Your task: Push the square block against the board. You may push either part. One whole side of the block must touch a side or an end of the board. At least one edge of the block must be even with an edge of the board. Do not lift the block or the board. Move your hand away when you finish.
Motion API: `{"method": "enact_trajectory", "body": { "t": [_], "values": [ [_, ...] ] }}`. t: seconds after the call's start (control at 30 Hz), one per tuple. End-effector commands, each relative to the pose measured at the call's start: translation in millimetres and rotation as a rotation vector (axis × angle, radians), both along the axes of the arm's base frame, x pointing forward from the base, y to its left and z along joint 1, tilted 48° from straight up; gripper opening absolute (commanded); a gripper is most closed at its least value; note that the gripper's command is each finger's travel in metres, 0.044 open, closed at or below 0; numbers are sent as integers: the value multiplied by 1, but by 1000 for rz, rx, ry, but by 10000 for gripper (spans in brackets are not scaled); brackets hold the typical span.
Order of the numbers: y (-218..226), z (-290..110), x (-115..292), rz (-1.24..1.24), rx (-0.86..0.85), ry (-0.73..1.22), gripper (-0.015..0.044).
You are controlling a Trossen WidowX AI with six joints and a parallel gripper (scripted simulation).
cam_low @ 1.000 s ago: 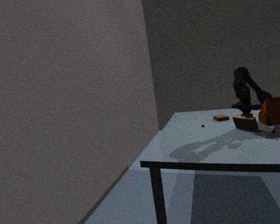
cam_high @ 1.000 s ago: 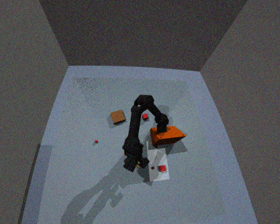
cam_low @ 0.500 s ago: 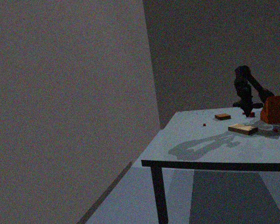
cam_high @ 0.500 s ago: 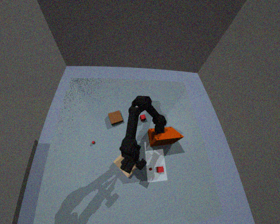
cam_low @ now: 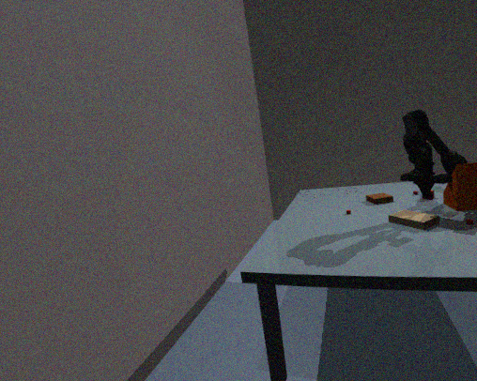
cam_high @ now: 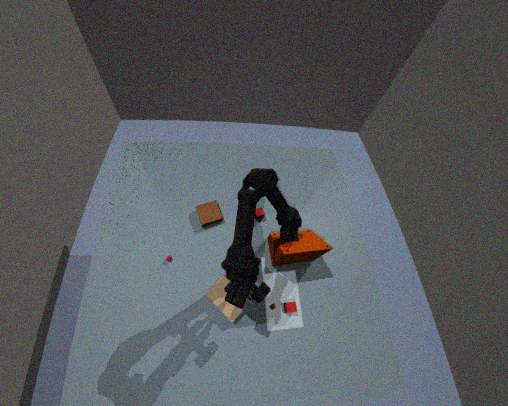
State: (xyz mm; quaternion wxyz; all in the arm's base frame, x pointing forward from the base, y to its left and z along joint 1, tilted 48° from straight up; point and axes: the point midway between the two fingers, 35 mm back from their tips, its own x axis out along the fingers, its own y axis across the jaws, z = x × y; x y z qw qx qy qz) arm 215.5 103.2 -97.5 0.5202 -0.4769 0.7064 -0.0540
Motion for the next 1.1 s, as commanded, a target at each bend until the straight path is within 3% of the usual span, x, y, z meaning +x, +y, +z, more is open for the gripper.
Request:
{"method": "enact_trajectory", "body": {
  "t": [0.0, 0.27, 0.47, 1.07],
  "values": [
    [-3, 2, -6, -3, 2, 1, 0],
    [-8, 7, -16, -3, 1, 2, 0],
    [30, 40, -11, -3, 3, 2, 0],
    [30, 40, -11, -3, 3, 2, 0]
  ]
}}
